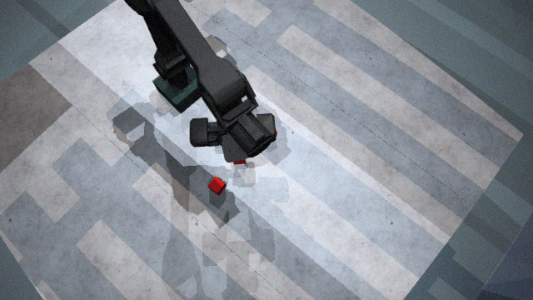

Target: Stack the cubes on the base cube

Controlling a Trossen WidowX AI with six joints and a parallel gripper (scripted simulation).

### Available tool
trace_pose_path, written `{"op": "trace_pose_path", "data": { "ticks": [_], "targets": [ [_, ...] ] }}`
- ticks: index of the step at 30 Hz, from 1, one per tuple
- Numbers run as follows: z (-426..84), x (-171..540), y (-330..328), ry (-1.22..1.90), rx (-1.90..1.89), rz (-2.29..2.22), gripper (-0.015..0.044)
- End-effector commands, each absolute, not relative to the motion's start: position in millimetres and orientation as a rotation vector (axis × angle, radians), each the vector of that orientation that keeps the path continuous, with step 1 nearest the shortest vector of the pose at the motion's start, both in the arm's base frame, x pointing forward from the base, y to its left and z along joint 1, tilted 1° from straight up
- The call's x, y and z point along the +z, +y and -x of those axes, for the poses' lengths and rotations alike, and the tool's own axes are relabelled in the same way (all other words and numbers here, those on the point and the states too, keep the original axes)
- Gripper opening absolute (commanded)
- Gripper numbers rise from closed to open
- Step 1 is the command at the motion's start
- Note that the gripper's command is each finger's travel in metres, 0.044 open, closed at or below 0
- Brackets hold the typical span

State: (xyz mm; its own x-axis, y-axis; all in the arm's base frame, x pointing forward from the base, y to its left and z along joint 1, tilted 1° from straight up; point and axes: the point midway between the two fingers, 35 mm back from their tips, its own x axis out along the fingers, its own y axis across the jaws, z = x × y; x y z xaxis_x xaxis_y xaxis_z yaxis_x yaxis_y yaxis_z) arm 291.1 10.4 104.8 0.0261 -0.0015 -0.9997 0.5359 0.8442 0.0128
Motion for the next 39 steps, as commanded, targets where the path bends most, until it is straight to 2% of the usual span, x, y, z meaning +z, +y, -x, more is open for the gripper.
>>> {"op": "trace_pose_path", "data": {
  "ticks": [1,6,39],
  "targets": [
    [-292,82,13,1.519,-0.427,-0.438,0.0265],
    [-291,44,13,1.519,-0.427,-0.438,0.0265],
    [-291,-2,13,1.520,-0.428,-0.438,0.0265]
  ]
}}
